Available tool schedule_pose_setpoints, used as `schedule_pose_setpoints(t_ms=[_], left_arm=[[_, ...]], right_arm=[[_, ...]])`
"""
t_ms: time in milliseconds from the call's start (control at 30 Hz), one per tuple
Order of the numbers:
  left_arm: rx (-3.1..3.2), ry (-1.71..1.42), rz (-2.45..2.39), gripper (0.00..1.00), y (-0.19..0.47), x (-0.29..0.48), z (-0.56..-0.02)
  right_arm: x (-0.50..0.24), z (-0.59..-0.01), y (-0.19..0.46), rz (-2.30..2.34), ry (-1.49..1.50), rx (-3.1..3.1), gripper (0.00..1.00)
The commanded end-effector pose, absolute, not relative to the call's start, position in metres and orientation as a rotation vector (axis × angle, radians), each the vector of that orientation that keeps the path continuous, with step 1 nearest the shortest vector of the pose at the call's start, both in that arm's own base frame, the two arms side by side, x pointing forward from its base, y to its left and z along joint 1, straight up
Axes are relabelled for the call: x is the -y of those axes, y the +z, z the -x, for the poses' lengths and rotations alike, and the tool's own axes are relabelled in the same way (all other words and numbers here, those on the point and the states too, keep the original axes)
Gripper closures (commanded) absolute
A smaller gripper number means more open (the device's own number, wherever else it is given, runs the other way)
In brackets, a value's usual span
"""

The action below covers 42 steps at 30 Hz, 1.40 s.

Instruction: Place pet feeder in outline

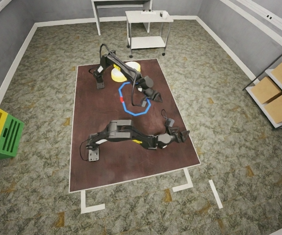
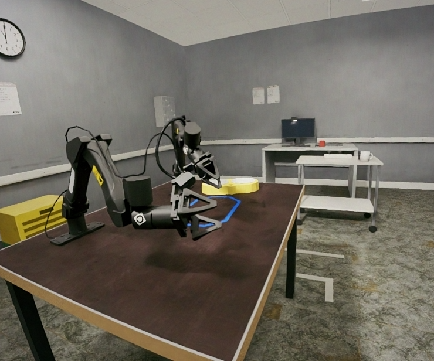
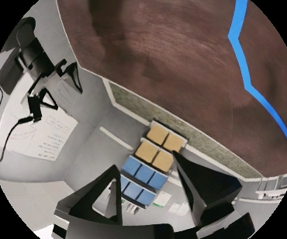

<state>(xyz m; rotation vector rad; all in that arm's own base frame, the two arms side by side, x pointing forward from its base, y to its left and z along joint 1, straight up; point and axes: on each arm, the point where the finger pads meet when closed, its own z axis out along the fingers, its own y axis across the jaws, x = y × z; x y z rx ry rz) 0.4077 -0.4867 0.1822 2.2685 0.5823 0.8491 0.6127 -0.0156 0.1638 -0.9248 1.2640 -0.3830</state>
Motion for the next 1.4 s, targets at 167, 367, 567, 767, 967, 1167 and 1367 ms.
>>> schedule_pose_setpoints(t_ms=[167, 367, 567, 767, 967, 1167, 1367], left_arm=[[-0.587, 0.861, -2.203, 0.70, 0.212, 0.487, -0.408], [-0.587, 0.861, -2.203, 0.70, 0.212, 0.487, -0.408], [-0.772, 0.789, -2.214, 0.70, 0.196, 0.453, -0.422], [-1.171, 0.618, -2.121, 0.70, 0.176, 0.398, -0.437], [-1.407, 0.523, -2.039, 0.70, 0.166, 0.356, -0.441], [-1.830, 0.375, -1.784, 0.70, 0.153, 0.295, -0.446], [-2.137, 0.279, -1.526, 0.70, 0.146, 0.238, -0.443]], right_arm=[[0.016, -0.614, 0.181, 0.915, -0.396, -1.236, 0.00], [0.016, -0.614, 0.181, 0.915, -0.396, -1.236, 0.00], [0.009, -0.605, 0.184, 0.876, -0.350, -1.302, 0.00], [0.009, -0.599, 0.228, 0.758, -0.305, -1.373, 0.00], [0.008, -0.587, 0.247, 0.669, -0.256, -1.455, 0.00], [0.002, -0.568, 0.306, 0.578, -0.235, -1.440, 0.00], [-0.002, -0.540, 0.325, 0.479, -0.185, -1.502, 0.00]])
